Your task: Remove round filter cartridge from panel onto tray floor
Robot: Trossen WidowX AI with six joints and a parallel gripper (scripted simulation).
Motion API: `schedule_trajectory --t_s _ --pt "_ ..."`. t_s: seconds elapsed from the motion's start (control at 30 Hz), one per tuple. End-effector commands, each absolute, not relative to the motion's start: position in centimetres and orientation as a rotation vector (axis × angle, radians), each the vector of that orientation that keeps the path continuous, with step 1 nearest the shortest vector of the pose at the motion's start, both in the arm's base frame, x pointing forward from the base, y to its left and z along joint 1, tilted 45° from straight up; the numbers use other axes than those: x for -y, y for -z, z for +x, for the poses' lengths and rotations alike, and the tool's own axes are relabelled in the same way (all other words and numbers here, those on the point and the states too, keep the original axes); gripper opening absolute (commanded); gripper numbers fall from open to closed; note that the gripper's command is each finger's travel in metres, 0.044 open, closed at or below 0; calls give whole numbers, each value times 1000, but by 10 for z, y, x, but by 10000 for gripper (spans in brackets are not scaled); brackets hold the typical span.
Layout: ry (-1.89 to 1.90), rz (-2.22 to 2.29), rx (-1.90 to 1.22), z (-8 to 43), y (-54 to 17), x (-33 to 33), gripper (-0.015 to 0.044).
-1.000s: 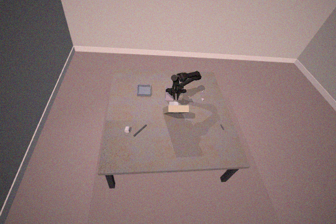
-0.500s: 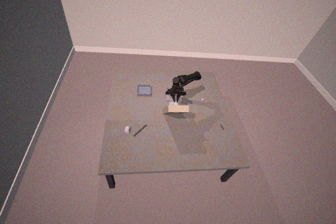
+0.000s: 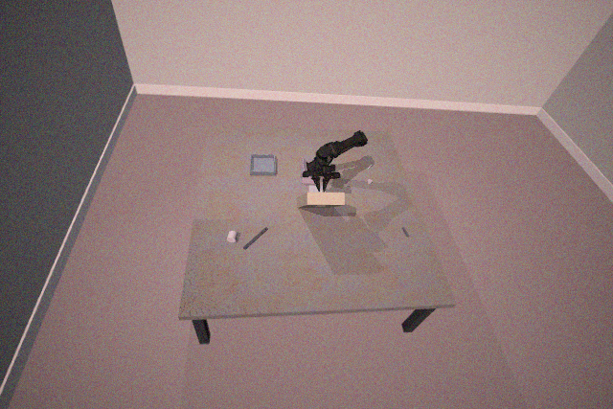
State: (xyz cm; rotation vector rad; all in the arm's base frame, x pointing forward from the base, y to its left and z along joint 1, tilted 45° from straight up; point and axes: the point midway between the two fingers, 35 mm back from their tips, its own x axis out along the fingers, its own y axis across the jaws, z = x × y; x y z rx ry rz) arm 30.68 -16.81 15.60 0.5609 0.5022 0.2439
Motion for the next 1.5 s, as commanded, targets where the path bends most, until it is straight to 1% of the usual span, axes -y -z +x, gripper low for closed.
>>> schedule_trajectory --t_s 0.0,1.47 --pt "-245 566 -504 311 -153 164 111" --pt "-245 566 -504 316 -150 162 111"
